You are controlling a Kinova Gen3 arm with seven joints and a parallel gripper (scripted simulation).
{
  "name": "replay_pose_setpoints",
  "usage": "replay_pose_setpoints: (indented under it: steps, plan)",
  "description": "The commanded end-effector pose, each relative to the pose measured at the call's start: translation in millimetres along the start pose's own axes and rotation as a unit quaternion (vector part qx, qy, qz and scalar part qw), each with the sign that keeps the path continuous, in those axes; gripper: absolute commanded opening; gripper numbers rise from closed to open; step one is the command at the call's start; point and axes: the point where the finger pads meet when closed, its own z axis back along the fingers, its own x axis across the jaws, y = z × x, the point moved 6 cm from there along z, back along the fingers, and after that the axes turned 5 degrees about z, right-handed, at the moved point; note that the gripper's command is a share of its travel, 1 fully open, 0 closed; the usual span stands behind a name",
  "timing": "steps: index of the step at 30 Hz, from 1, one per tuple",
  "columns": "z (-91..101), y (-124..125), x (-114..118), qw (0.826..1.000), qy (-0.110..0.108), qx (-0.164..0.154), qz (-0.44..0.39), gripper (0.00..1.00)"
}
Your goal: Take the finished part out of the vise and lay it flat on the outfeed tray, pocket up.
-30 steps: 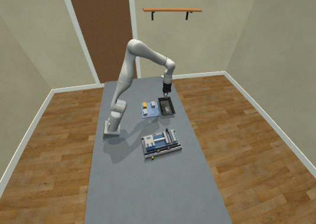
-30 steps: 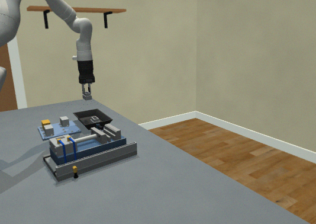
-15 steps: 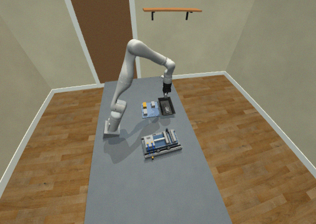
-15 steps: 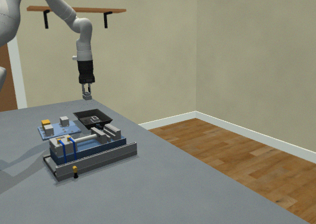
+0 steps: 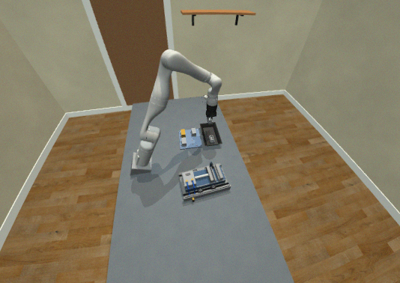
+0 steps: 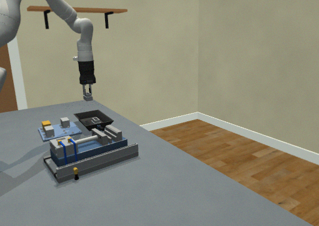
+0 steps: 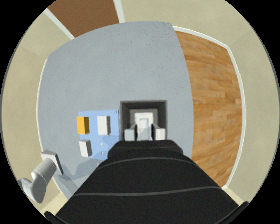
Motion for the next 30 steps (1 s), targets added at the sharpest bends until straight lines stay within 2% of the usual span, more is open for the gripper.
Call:
replay_pose_setpoints:
  steps: [1, 18, 30]
  plan:
    - [0.5, 0.1, 0.3, 1.000, -0.001, 0.000, 0.000, 0.00]
    - [-6.9, 0.1, 0.5, 1.000, 0.000, 0.000, 0.002, 0.00]
    - [-22.5, 0.2, 0.7, 1.000, 0.000, 0.000, 0.002, 0.00]
